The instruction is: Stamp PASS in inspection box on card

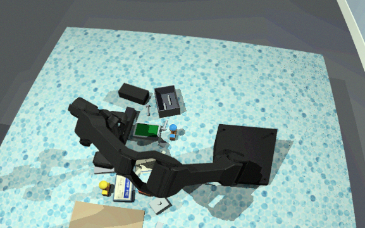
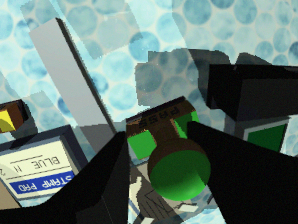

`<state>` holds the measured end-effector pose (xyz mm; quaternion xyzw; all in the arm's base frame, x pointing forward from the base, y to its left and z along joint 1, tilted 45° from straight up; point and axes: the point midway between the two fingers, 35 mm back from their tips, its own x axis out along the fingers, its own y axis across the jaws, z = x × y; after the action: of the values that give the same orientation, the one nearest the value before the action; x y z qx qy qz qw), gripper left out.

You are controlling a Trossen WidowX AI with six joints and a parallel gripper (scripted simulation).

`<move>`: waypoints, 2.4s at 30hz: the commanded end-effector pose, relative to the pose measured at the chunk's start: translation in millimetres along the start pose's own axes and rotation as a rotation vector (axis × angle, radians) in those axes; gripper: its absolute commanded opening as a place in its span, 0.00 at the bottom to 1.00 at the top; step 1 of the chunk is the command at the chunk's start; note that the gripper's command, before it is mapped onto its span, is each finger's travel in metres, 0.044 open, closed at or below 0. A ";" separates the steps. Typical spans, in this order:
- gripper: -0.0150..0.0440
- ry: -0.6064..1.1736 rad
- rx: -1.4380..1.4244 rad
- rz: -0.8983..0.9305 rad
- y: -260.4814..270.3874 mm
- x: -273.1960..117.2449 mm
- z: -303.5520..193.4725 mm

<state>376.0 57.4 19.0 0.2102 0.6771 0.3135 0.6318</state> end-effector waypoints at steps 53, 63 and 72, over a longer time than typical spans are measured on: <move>0.25 0.002 -0.006 -0.013 2.5 -28.8 -0.1; 0.25 0.003 -0.006 -0.014 3.0 -33.7 -0.5; 0.25 0.004 -0.006 -0.015 2.1 -37.7 -1.3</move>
<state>378.7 35.2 46.2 0.2062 0.6795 0.3107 0.6319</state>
